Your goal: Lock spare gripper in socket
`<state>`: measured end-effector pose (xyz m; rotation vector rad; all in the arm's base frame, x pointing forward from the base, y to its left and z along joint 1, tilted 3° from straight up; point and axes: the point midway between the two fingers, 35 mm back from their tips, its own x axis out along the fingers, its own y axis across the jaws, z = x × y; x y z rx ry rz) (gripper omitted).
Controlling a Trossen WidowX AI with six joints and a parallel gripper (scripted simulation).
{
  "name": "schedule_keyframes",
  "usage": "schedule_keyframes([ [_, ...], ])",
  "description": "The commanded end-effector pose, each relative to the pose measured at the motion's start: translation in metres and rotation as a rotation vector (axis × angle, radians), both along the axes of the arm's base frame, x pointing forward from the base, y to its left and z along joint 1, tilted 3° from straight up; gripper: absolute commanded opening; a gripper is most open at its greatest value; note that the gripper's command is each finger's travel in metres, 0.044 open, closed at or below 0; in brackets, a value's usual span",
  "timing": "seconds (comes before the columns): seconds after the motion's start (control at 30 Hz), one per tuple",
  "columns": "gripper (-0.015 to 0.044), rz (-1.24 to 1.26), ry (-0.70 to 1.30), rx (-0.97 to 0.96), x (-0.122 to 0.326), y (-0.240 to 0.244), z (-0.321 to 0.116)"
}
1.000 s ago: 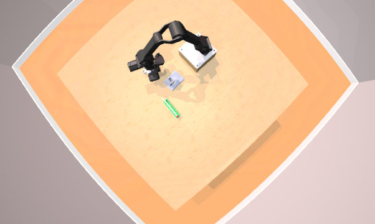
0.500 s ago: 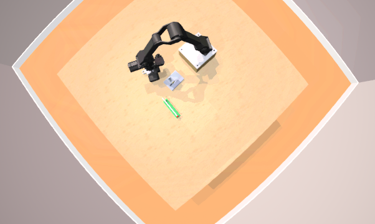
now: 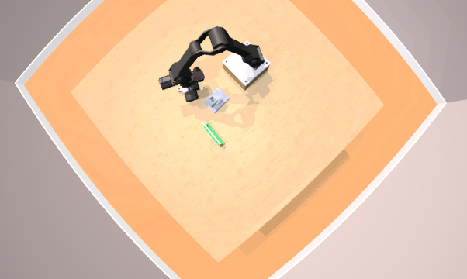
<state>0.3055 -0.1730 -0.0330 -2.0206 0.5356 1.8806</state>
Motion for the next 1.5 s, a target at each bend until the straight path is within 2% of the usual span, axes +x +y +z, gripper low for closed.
schedule_keyframes([
  [0.0,0.0440,0.000,-0.003,-0.002,0.000,0.000,0.009],
  [0.67,0.0440,0.002,0.033,0.019,-0.011,0.007,0.050],
  [1.2,0.0440,0.002,0.036,0.020,-0.011,0.007,0.041],
  [1.3,0.0440,0.002,0.036,0.020,-0.011,0.007,0.052],
  [1.47,0.0440,0.002,0.035,0.020,-0.014,0.009,0.094],
])
